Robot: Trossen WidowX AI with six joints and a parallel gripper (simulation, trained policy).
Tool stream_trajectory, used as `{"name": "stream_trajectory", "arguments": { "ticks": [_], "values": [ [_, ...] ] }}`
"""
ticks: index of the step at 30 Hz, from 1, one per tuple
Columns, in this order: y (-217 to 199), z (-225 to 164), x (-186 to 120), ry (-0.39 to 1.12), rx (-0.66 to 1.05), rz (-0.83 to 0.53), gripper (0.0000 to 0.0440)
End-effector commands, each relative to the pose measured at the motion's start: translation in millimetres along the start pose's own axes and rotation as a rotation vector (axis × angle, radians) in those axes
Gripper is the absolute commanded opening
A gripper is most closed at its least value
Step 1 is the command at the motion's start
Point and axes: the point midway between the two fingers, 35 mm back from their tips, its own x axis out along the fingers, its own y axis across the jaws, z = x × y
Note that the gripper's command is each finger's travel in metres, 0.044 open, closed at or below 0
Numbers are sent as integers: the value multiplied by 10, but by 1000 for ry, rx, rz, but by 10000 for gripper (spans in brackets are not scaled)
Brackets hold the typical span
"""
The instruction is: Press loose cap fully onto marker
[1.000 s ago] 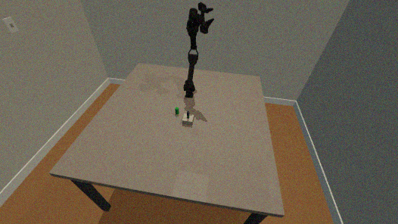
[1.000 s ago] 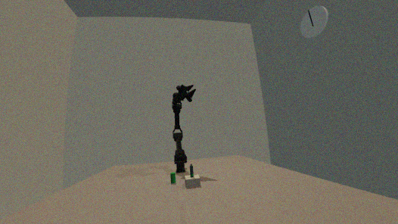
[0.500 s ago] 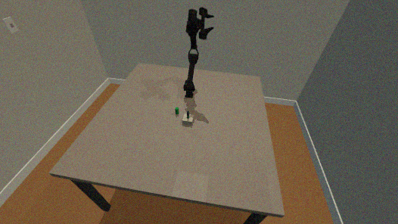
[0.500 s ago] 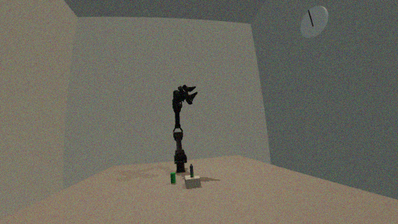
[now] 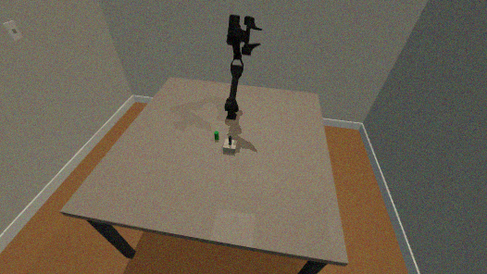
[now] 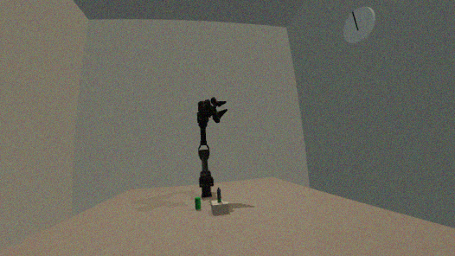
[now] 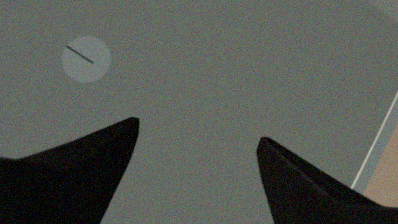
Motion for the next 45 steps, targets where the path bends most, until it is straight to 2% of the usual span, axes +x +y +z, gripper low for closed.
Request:
{"name": "stream_trajectory", "arguments": {
  "ticks": [1,45],
  "values": [
    [-134,51,37,10,18,-36,320],
    [-1305,467,210,72,178,-347,322]
  ]
}}
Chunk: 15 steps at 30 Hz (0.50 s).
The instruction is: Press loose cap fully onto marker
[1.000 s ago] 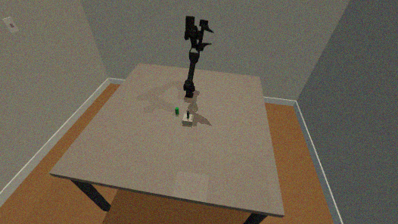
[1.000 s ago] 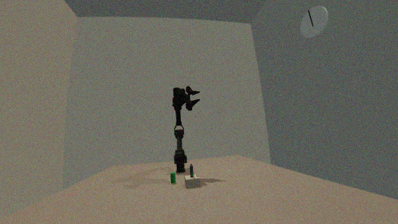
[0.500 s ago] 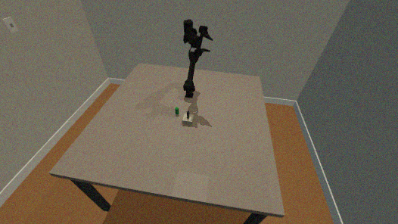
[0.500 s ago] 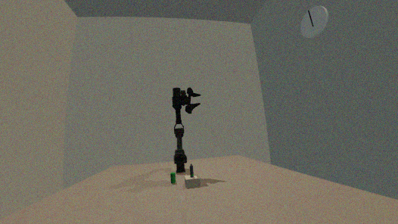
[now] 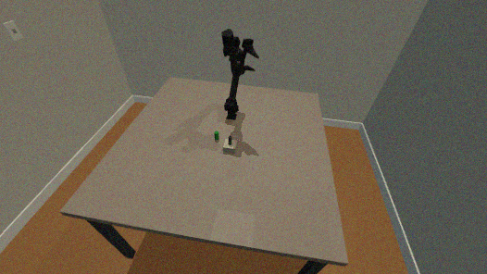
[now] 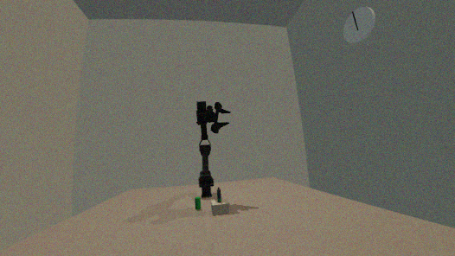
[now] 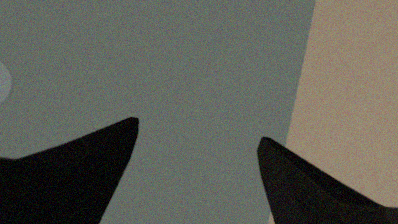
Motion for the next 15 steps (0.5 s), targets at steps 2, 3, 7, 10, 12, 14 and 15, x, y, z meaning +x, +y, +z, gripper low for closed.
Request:
{"name": "stream_trajectory", "arguments": {
  "ticks": [2,3,7,10,12,14,15],
  "values": [
    [-119,76,40,1,18,-34,322],
    [-141,91,46,1,21,-41,322],
    [-230,150,68,-2,33,-68,322],
    [-299,196,82,-5,42,-89,322],
    [-345,227,90,-7,47,-103,322],
    [-392,259,97,-10,52,-118,322],
    [-415,274,100,-11,55,-125,322]
  ]
}}
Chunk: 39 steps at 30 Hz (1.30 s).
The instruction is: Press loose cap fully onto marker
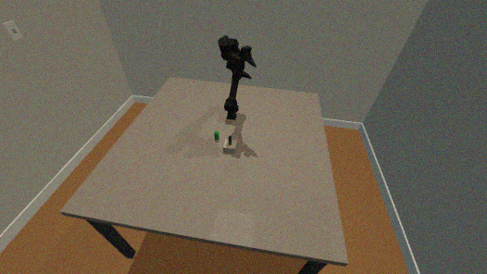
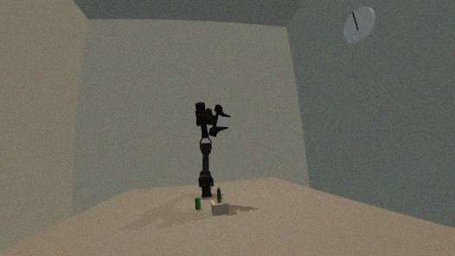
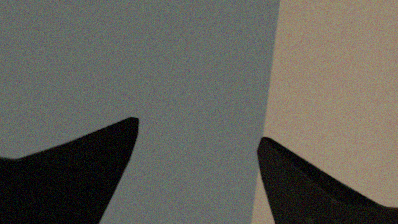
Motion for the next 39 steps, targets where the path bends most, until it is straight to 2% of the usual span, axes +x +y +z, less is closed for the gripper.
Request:
{"name": "stream_trajectory", "arguments": {
  "ticks": [1,39],
  "values": [
    [-99,69,27,-4,12,-31,322],
    [-932,686,46,-42,63,-325,320]
  ]
}}
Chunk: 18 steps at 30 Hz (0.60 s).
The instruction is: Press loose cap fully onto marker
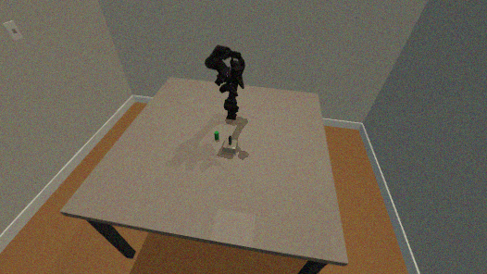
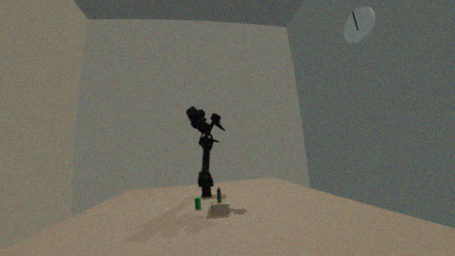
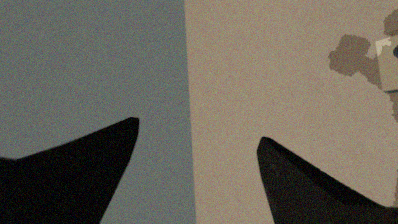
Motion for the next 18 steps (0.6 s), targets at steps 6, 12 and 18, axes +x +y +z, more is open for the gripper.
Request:
{"name": "stream_trajectory", "arguments": {
  "ticks": [6,12,18],
  "values": [
    [-176,141,25,-1,-4,-72,320],
    [-300,235,35,1,-7,-121,319],
    [-414,357,42,-7,-28,-165,319]
  ]
}}
